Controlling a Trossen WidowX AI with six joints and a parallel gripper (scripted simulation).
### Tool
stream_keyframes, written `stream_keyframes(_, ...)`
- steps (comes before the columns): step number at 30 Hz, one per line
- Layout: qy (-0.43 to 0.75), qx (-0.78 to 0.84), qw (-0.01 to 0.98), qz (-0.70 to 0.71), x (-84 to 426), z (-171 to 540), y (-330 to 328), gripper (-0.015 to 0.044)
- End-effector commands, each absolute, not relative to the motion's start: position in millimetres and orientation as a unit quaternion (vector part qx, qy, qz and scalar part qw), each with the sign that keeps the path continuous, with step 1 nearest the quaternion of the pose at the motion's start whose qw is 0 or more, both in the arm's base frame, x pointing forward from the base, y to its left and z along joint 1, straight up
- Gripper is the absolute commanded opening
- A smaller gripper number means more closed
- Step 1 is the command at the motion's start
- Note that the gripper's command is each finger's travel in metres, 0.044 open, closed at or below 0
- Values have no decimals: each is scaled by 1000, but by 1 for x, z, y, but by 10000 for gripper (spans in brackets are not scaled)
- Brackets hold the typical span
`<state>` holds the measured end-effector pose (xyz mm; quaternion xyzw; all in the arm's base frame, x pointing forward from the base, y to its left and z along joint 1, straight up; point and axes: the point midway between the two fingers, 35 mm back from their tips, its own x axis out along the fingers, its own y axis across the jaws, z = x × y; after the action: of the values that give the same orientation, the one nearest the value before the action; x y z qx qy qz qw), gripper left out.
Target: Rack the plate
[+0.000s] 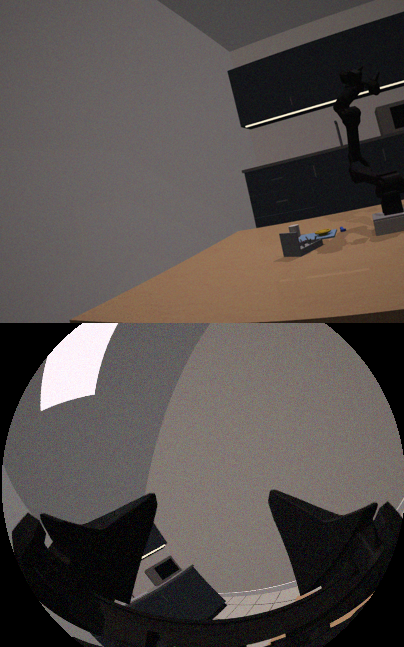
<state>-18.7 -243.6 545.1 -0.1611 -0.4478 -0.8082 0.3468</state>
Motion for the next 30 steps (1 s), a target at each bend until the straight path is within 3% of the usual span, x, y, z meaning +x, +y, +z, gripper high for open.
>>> stream_keyframes(1, -443, -203, 314, -815, -36, 558, -218, 400)
stream_keyframes(16, -426, -331, 127, -832, -94, 588, -97, 400)
stream_keyframes(30, -399, -426, -73, -809, -96, 591, 30, 400)
